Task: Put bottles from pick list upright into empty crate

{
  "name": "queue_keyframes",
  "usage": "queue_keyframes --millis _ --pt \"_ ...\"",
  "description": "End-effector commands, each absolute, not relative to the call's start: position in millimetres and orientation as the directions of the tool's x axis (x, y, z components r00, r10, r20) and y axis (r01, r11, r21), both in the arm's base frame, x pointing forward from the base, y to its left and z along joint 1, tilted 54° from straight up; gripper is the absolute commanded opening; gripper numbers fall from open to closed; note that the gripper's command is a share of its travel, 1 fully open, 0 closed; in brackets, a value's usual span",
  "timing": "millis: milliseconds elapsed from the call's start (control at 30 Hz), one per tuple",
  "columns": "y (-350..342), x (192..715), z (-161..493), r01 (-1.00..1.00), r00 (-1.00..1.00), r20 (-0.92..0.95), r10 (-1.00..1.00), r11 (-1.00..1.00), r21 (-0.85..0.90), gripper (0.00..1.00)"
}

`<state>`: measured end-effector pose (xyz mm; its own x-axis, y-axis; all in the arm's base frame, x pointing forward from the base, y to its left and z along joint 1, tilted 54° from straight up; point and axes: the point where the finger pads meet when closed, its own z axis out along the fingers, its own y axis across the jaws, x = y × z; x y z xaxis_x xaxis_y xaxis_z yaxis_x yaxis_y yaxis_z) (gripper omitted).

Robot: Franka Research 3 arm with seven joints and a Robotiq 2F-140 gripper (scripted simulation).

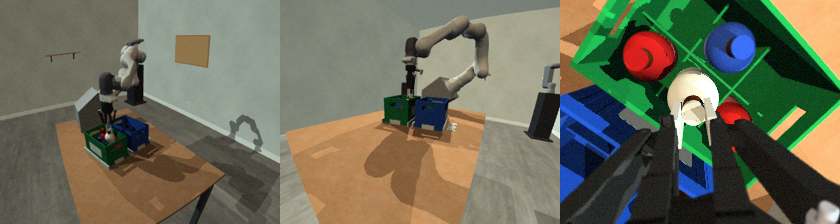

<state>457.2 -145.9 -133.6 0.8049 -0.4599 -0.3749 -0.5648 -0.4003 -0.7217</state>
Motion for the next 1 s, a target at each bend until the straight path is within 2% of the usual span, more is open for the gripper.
queue_keyframes --millis 0,967 --pt "-155.4 456.0 -129.3 -0.568 0.802 -0.375 -0.465 -0.4 -0.719 0.0" --pt "-190.9 447.7 -102.9 -0.568 0.802 -0.375 -0.465 -0.4 -0.719 0.0"
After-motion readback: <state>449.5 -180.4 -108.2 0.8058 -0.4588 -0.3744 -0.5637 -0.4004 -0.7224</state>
